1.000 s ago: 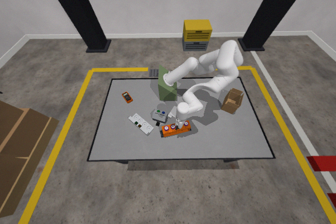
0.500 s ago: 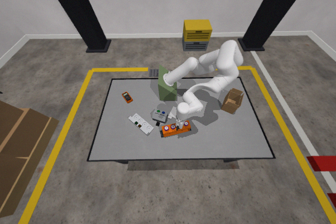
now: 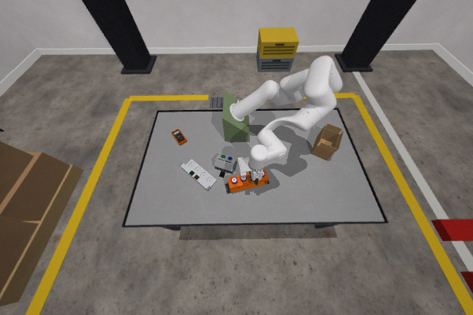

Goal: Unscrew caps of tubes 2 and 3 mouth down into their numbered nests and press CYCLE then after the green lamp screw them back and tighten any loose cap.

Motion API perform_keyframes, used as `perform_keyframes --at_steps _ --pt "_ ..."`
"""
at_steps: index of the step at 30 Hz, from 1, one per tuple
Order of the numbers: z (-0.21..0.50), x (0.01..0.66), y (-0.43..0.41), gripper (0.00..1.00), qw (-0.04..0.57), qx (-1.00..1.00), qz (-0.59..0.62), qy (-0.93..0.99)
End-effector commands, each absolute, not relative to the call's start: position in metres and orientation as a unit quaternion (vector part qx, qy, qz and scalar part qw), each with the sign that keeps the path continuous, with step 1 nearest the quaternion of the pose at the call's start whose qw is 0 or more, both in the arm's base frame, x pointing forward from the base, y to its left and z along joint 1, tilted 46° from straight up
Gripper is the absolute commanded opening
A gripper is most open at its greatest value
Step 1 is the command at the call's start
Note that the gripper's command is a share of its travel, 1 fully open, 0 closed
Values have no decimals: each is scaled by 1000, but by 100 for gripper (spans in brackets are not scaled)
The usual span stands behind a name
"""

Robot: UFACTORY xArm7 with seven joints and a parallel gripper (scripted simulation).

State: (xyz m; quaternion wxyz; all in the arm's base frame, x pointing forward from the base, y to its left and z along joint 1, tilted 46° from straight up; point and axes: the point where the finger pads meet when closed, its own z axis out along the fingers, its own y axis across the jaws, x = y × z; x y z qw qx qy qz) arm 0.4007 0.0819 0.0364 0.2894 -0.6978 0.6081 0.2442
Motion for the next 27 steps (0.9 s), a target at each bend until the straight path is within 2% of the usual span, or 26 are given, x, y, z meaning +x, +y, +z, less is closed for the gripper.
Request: perform_keyframes --at_steps 1,15,24,25,27 --pt "37 402 80 0 331 -771 198 507" --pt "37 402 79 0 375 -885 93 262" --pt "37 402 79 0 375 -885 93 262" --pt "37 402 79 46 375 -885 93 262" --pt "37 402 79 46 375 -885 93 262"
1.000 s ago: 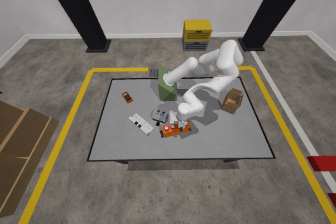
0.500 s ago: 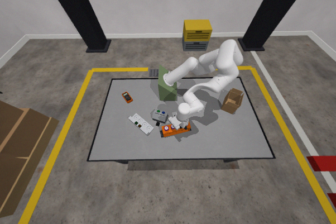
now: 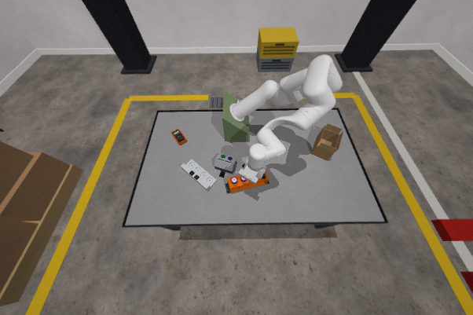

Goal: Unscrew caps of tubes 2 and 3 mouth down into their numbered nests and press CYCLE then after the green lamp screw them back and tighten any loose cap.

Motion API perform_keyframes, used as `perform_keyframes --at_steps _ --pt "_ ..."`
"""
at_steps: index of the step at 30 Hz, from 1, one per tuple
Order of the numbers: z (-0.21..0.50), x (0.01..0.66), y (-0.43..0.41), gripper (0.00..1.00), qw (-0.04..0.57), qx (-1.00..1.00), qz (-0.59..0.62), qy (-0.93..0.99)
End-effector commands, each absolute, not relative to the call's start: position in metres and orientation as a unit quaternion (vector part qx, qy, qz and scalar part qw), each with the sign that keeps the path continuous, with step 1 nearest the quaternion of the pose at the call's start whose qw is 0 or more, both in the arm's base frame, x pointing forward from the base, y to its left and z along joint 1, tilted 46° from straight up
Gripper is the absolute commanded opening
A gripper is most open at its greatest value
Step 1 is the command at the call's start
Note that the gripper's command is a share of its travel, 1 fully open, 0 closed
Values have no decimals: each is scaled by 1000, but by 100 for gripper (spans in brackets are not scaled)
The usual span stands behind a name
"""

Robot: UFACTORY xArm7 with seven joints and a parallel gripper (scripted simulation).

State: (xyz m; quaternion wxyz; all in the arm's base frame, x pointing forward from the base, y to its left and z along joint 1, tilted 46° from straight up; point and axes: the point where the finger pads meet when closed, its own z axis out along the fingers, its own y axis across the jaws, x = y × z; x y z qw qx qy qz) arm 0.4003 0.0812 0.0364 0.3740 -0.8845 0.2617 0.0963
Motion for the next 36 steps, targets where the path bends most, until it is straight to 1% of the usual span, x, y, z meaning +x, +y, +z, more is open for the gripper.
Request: perform_keyframes --at_steps 1,8,11,13,15,23,28,30,32,36 --pt "37 402 79 46 375 -885 93 262" --pt "37 402 79 46 375 -885 93 262" --pt "37 402 79 46 360 -845 139 370" --pt "37 402 79 46 360 -845 139 370" --pt "37 402 79 46 348 -812 168 437" --pt "37 402 79 46 313 -721 226 575" --pt "37 402 79 46 285 -651 261 653" --pt "37 402 79 46 285 -651 261 653" --pt "37 402 79 46 262 -592 285 707" --pt "37 402 79 46 238 -532 305 754"
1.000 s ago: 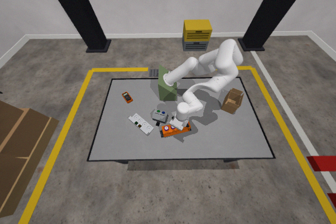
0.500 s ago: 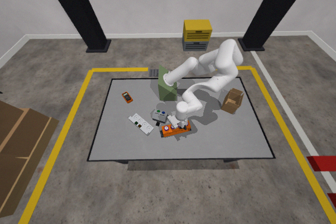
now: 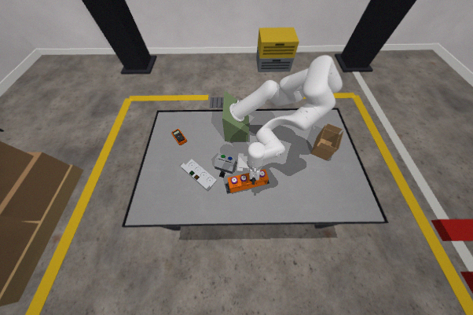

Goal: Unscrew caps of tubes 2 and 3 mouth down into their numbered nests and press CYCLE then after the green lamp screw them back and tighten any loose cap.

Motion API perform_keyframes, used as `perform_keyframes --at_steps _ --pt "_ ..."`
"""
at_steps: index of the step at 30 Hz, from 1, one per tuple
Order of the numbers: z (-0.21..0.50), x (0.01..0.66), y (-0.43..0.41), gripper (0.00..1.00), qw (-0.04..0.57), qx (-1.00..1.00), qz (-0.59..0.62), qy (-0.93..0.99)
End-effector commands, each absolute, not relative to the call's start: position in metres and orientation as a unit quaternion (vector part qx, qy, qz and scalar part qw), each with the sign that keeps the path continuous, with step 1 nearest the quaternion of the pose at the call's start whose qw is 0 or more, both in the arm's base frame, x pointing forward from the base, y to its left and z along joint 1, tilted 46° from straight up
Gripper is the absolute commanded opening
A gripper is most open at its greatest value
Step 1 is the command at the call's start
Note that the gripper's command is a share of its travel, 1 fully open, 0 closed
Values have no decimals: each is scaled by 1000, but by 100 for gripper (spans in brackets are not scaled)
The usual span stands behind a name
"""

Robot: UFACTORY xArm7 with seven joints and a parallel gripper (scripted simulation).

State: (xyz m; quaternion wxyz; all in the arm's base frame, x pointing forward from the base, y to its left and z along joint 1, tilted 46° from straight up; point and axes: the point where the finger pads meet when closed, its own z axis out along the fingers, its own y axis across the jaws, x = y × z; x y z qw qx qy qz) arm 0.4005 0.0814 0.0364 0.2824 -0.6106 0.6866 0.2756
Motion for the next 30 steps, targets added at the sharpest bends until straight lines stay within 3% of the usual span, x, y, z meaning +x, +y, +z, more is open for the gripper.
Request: perform_keyframes --at_steps 1,5,14,15,30 --pt "37 402 79 46 230 -514 310 766" --pt "37 402 79 46 200 -442 330 810" --pt "37 402 79 46 199 -440 331 811" --pt "37 402 79 0 199 -440 331 811" --pt "37 402 79 0 208 -460 326 799"
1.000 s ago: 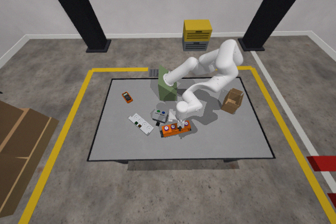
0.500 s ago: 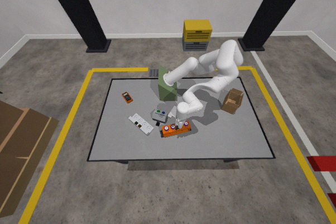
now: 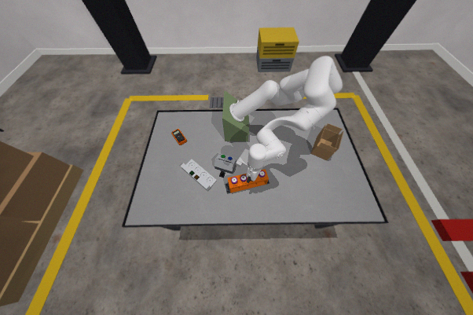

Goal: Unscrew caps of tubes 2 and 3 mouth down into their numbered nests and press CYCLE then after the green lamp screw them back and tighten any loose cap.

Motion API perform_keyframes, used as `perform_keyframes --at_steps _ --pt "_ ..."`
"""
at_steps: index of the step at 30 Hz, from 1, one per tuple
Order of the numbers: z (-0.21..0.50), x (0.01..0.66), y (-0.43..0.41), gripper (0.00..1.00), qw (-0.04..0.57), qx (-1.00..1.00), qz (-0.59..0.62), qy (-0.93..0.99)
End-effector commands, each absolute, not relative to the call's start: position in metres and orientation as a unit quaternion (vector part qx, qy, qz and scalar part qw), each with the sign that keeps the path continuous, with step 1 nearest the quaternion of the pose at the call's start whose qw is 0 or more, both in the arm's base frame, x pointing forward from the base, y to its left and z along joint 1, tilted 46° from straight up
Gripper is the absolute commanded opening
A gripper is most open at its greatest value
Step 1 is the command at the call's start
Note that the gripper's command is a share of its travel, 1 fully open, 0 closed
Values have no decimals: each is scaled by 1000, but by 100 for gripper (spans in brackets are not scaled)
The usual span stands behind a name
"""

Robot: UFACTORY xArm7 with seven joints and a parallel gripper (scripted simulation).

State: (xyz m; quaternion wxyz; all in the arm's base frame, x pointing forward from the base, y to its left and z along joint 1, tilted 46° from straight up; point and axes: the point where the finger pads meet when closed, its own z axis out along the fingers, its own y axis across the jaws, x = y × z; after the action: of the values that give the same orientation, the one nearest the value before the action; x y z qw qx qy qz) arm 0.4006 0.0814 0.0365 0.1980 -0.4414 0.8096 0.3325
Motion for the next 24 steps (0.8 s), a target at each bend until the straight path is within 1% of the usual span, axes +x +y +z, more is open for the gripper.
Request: perform_keyframes --at_steps 1,12,15,24 --pt "37 402 79 0 216 -480 320 788" --pt "38 402 79 0 293 -673 251 631" --pt "38 402 79 0 298 -687 245 616" --pt "38 402 79 0 346 -808 171 446"
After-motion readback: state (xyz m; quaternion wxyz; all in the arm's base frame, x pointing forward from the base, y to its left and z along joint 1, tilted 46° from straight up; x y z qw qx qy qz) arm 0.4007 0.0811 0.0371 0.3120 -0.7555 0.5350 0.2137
